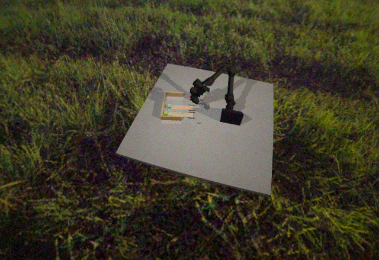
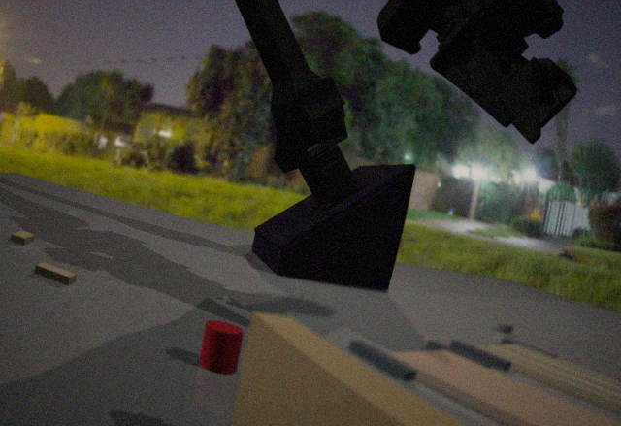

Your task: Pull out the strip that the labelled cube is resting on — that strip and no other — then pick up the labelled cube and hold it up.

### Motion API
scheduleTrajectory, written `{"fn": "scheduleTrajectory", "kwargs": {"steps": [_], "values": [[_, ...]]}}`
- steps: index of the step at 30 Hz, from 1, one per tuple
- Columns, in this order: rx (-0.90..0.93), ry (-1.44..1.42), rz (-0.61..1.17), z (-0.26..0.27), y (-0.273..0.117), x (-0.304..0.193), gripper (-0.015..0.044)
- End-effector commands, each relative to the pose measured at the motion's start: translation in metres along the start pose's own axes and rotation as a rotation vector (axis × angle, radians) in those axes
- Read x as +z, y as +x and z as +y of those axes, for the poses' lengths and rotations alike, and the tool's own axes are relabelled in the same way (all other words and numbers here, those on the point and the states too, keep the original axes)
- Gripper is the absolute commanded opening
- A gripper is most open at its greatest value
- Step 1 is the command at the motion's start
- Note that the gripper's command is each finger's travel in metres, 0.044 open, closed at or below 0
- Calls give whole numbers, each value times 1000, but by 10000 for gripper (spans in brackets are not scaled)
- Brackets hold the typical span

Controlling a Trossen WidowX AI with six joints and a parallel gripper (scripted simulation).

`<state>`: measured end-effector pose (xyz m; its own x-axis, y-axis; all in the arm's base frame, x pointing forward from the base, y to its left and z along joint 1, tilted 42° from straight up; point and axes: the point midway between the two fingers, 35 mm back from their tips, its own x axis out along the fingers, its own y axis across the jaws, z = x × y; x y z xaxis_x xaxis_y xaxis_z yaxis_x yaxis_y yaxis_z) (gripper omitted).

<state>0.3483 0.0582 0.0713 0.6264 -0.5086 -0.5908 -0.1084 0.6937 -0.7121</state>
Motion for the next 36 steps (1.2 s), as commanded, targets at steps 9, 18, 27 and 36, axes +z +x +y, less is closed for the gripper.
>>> {"fn": "scheduleTrajectory", "kwargs": {"steps": [9,18,27,36], "values": [[77,-69,542,-20,71,-19,0],[92,-76,654,-29,80,-30,0],[93,-76,653,-28,90,-37,0],[93,-75,653,-27,102,-45,0]]}}
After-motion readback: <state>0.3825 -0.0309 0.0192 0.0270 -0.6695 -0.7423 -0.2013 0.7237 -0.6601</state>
